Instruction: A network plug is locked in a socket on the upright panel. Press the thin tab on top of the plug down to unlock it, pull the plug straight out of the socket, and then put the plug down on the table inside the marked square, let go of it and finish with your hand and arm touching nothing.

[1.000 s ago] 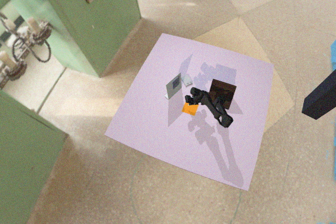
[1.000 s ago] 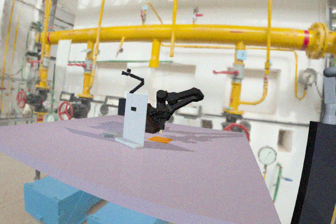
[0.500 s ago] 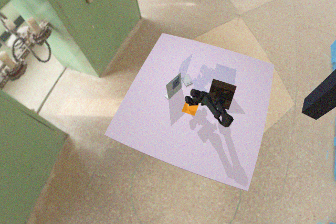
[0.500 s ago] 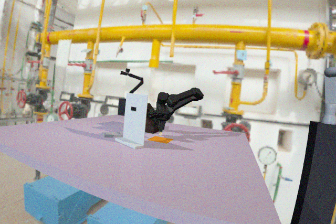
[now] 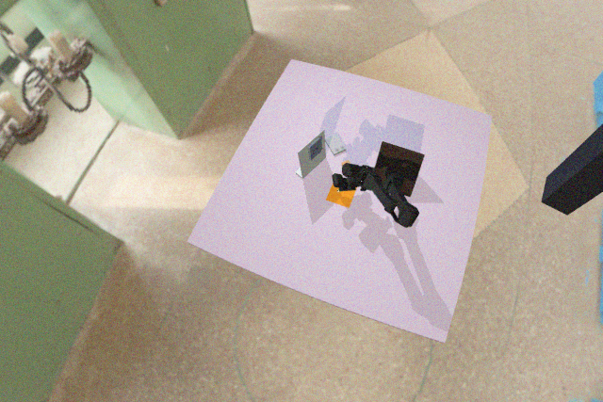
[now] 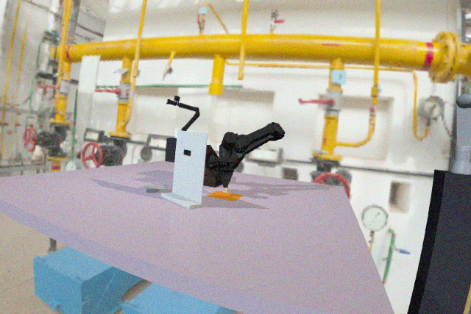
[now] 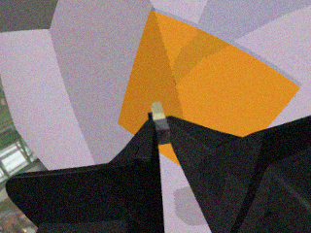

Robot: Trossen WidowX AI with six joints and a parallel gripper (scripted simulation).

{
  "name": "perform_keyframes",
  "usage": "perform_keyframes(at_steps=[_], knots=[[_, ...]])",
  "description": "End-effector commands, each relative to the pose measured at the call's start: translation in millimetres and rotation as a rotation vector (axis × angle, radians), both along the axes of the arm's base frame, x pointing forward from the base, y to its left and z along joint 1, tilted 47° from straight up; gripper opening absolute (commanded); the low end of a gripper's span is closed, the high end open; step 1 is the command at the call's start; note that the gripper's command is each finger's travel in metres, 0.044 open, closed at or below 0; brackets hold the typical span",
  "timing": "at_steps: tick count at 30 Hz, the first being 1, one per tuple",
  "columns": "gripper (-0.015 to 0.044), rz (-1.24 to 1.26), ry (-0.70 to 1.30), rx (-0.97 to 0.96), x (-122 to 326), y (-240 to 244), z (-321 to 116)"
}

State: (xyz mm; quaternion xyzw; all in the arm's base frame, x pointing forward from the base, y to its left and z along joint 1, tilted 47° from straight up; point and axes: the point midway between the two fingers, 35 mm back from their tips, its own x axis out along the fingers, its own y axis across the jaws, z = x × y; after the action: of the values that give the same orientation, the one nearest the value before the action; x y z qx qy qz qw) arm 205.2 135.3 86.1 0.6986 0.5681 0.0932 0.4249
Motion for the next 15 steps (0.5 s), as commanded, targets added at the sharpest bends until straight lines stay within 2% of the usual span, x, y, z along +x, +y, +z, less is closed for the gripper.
perform_keyframes(at_steps=[1,15], knots=[[0.0000,-0.003,0.014,0.002,-3.5,2.5,-5.0],[0.0000,-0.006,0.012,0.013,-6.7,8.7,-7.9]])
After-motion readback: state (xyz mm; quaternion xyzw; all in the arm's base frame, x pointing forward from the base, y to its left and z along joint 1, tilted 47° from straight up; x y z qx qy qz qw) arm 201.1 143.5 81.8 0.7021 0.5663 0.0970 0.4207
